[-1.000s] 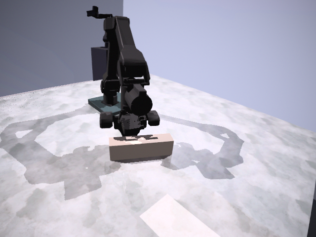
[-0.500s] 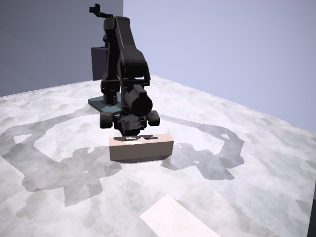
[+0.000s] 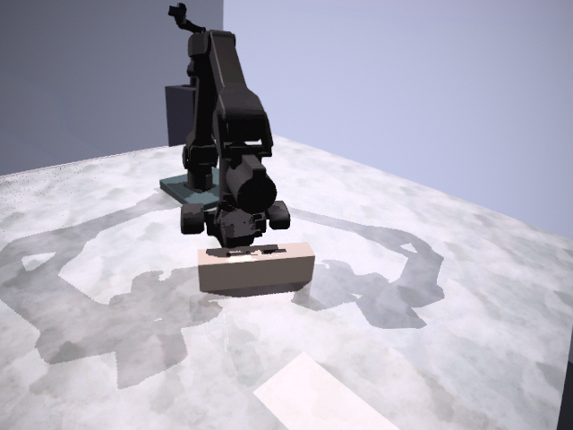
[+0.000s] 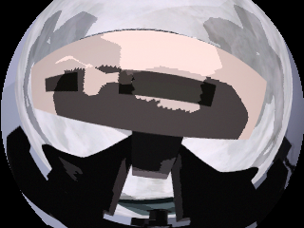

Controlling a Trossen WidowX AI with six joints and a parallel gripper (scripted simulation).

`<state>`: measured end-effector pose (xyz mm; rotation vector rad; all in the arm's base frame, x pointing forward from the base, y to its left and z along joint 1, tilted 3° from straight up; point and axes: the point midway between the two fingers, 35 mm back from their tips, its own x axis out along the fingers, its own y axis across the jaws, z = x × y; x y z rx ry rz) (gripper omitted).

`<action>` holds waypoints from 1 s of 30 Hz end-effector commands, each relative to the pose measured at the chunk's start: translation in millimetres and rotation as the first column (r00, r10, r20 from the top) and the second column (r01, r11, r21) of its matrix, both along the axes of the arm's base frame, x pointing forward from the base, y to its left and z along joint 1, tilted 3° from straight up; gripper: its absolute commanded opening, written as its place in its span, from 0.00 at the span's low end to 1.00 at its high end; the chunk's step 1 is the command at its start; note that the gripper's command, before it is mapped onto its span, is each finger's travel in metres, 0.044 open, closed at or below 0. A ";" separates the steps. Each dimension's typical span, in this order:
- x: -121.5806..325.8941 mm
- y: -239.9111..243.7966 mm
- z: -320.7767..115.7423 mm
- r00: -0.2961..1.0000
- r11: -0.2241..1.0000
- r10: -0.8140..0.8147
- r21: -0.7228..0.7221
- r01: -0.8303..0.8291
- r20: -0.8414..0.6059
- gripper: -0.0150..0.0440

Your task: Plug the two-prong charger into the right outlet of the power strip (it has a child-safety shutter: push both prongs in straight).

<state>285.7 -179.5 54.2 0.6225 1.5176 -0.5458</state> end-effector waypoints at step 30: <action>10.6 -8.9 -0.6 1.000 1.000 0.002 -0.020 -0.002 0.022 0.25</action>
